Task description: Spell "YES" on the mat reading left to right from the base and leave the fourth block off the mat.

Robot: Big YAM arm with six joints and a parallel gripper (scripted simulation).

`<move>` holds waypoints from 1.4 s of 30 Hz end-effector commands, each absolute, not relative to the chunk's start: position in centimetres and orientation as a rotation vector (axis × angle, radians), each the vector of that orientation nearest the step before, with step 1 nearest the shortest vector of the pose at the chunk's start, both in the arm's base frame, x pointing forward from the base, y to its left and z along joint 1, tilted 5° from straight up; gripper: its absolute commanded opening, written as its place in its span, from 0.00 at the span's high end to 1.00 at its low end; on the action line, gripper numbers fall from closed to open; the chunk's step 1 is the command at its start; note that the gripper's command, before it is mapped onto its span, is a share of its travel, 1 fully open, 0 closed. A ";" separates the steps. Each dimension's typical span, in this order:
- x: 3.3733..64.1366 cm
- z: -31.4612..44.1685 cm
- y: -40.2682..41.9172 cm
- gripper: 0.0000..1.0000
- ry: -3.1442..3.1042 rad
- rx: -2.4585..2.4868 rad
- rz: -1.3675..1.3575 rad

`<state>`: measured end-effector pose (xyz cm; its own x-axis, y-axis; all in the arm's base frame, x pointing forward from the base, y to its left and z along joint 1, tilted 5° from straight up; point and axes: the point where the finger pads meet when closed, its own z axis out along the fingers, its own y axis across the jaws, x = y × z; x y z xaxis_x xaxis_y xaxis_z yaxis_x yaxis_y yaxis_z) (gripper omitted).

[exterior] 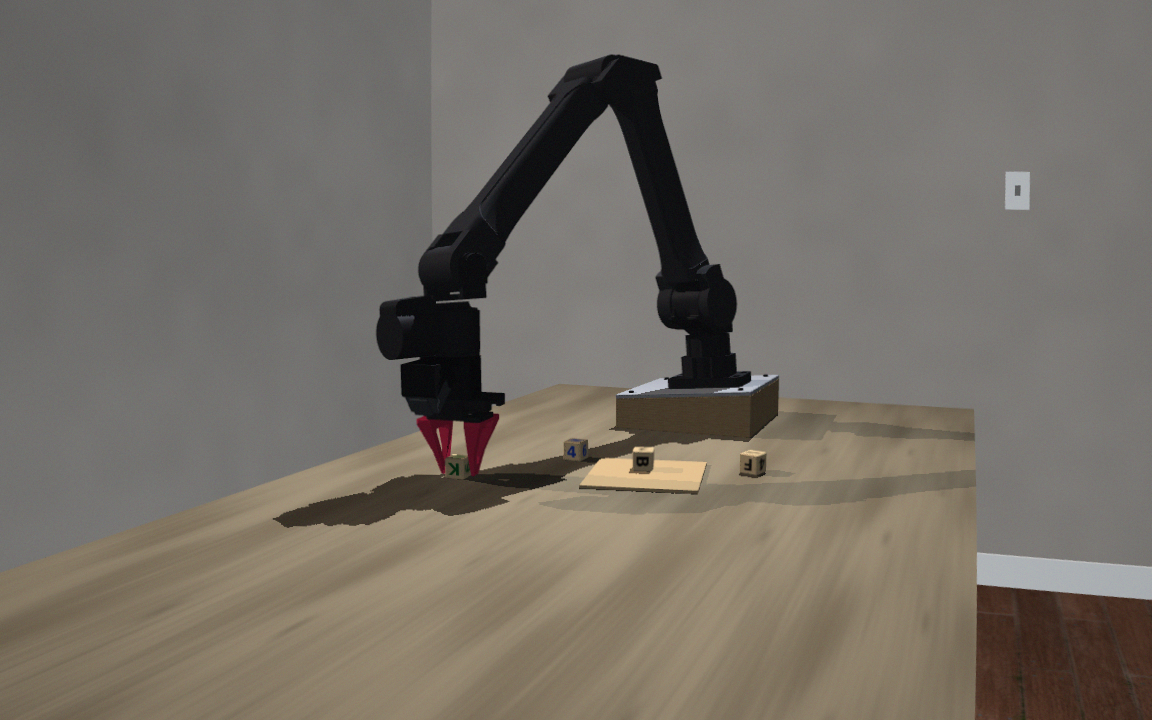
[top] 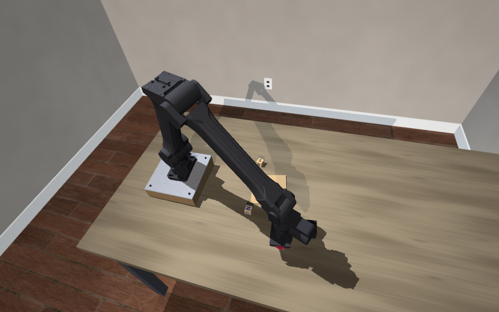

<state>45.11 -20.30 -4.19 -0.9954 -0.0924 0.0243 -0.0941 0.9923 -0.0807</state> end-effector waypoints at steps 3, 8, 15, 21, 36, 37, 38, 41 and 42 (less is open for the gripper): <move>45.2 -4.4 -20.7 0.60 -3.121 0.153 0.136; 45.2 -4.4 -20.7 0.60 -3.121 0.153 0.136; 45.2 -4.4 -20.7 0.79 -3.122 0.152 0.136; 45.2 -4.4 -20.7 0.79 -3.122 0.152 0.136; 45.2 -4.4 -20.7 0.79 -3.122 0.152 0.136; 45.2 -4.4 -20.7 0.79 -3.122 0.152 0.136; 45.2 -4.4 -20.7 0.79 -3.122 0.152 0.136; 45.2 -4.4 -20.7 0.79 -3.122 0.152 0.136; 45.2 -4.4 -20.7 0.79 -3.122 0.152 0.136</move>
